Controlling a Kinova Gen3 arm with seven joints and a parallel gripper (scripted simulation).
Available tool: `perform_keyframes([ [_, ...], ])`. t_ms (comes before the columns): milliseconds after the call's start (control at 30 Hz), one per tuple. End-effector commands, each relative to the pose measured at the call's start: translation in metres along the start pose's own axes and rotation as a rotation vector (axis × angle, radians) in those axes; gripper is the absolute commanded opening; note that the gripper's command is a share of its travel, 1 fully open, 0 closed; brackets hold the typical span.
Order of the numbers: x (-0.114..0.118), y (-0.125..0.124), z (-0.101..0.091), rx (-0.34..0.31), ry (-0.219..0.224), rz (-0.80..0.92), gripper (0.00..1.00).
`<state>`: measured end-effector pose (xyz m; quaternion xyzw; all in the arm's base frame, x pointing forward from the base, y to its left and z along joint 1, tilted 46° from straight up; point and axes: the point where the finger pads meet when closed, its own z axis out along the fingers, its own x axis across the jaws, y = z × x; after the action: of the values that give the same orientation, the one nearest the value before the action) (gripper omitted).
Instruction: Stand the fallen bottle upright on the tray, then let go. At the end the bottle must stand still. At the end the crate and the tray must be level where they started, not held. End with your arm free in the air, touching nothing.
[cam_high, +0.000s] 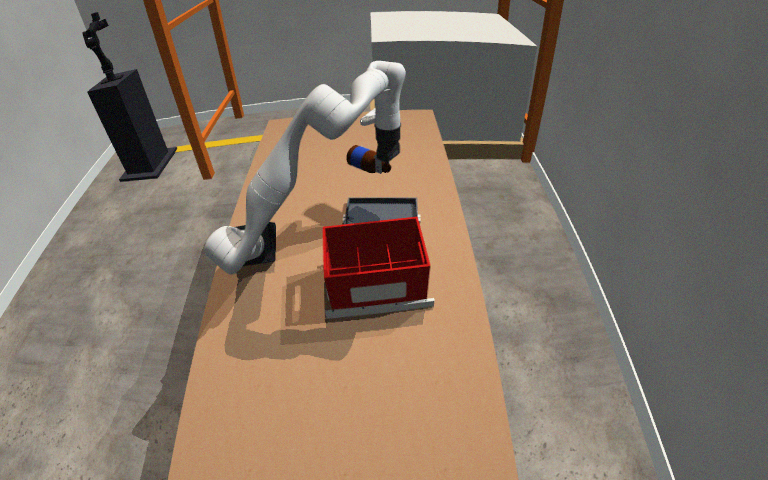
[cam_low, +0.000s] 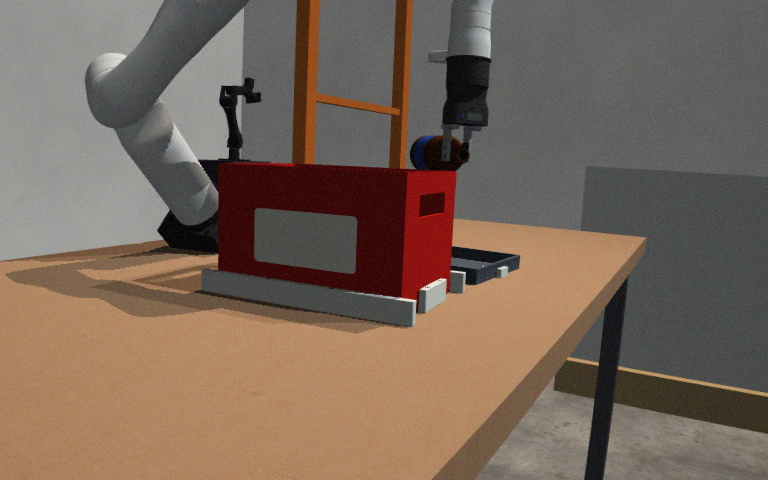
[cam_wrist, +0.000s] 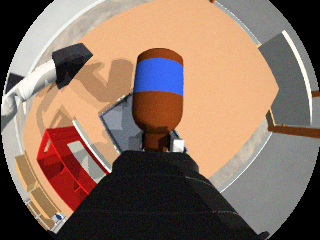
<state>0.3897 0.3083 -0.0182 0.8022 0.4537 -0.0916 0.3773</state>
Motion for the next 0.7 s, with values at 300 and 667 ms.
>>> perform_keyframes([
  [300, 0.0004, -0.0001, -0.0014, -0.002, 0.003, 0.000, 0.00],
  [667, 0.0003, -0.0006, -0.0009, -0.031, 0.001, 0.000, 0.00],
])
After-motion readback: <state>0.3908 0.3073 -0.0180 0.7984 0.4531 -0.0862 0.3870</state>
